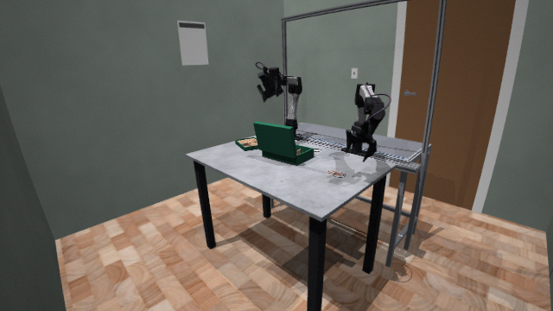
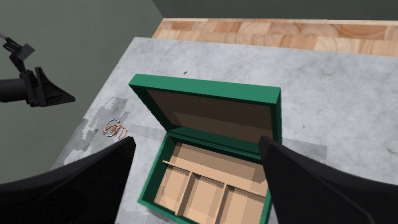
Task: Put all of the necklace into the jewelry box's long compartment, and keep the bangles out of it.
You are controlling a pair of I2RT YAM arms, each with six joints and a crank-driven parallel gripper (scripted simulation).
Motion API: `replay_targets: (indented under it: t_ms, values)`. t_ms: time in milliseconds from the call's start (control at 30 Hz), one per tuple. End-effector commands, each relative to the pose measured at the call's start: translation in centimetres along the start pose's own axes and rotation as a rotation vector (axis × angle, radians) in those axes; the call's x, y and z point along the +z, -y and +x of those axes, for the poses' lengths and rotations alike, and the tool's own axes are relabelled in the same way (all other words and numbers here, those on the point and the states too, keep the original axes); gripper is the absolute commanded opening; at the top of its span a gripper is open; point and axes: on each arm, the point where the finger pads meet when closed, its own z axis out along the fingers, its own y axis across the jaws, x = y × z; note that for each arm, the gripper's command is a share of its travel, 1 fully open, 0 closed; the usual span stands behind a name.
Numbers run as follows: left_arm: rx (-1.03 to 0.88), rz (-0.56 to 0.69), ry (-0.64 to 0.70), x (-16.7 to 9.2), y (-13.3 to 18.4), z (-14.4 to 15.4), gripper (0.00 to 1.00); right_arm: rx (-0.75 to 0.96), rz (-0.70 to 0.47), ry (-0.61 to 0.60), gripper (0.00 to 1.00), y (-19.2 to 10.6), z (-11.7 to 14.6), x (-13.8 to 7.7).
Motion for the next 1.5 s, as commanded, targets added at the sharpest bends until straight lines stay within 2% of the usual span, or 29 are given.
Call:
replay_targets:
  t_ms: [0, 100, 233, 300, 433, 500, 633, 767, 1000, 1267, 1467]
  values:
    - [0.017, -0.012, 0.029, -0.3, -0.1, -1.0, 1.0, -0.019, -0.001, 0.038, 1.0, -0.1, -1.1, -0.1]
    - [0.027, -0.034, 0.056, -0.7, 0.2, -1.4, 1.0, -0.054, -0.01, 0.065, 1.0, -0.2, -0.9, 1.0]
    - [0.038, -0.076, 0.099, -0.6, 0.5, -1.7, 1.0, -0.147, -0.078, 0.149, 1.0, -2.7, -0.5, 2.8]
    - [0.044, -0.103, 0.123, -0.5, 1.3, -1.3, 1.0, -0.197, -0.134, 0.175, 1.0, -5.0, 1.2, 4.0]
    - [0.055, -0.159, 0.163, -0.3, 3.8, 0.5, 1.0, -0.286, -0.264, 0.207, 1.0, -10.5, 6.9, 5.4]
    - [0.055, -0.159, 0.163, -0.3, 3.8, 0.5, 1.0, -0.286, -0.264, 0.207, 1.0, -10.5, 6.9, 5.4]
    - [0.067, -0.207, 0.195, 0.0, 6.8, 3.1, 1.0, -0.35, -0.385, 0.218, 1.0, -15.5, 13.1, 4.8]
    - [0.082, -0.239, 0.216, 0.3, 9.4, 5.4, 1.0, -0.387, -0.468, 0.214, 1.0, -18.5, 17.6, 3.4]
    - [0.111, -0.259, 0.23, 0.7, 12.5, 8.1, 1.0, -0.416, -0.531, 0.161, 1.0, -20.2, 22.3, 1.8]
    - [0.13, -0.238, 0.198, 1.3, 13.7, 9.8, 1.0, -0.408, -0.542, 0.16, 1.0, -20.5, 22.2, 1.8]
    - [0.137, -0.238, 0.195, 1.3, 13.7, 9.8, 1.0, -0.407, -0.542, 0.161, 1.0, -20.5, 22.1, 1.7]
